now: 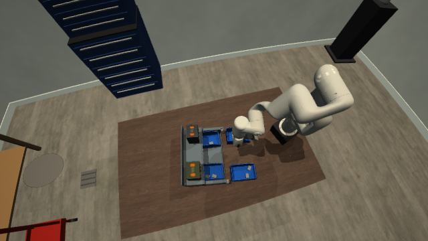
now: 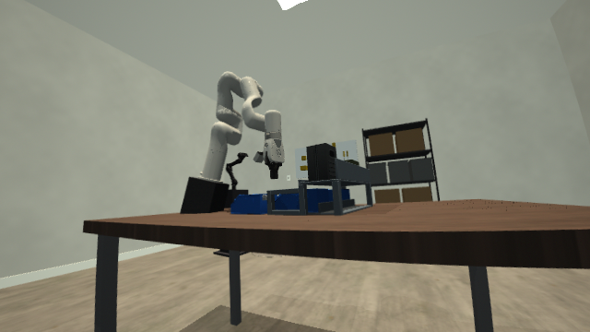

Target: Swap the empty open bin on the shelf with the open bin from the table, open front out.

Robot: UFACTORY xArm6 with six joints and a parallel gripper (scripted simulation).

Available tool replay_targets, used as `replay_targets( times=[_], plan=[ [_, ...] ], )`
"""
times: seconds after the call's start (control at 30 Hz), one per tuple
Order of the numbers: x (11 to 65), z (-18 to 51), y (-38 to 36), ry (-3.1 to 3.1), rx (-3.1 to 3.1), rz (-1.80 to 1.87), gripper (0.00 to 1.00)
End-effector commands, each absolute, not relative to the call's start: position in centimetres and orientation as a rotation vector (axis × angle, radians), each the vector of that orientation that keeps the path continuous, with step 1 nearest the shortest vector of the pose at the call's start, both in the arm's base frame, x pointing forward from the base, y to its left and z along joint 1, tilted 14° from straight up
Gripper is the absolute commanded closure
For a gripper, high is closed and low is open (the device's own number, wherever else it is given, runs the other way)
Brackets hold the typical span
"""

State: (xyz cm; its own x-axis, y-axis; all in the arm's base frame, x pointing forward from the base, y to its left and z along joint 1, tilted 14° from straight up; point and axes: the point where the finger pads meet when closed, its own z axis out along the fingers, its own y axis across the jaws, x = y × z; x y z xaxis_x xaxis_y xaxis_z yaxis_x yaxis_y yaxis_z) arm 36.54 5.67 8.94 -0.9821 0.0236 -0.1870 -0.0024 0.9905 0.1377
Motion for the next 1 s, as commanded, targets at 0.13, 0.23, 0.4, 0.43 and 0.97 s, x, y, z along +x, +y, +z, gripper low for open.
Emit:
replay_targets(
  times=[0.13, 0.23, 0.4, 0.43, 0.97],
  plan=[
    [37.1, 10.1, 14.7, 2.954, 0.032, 0.152, 1.00],
    [36.8, 10.3, 16.7, 2.951, 0.033, 0.150, 1.00],
    [36.0, 10.8, 20.4, 2.943, 0.035, 0.150, 1.00],
    [36.0, 10.8, 20.4, 2.943, 0.035, 0.150, 1.00],
    [33.0, 11.9, 28.3, 2.915, 0.043, 0.164, 1.00]
  ],
)
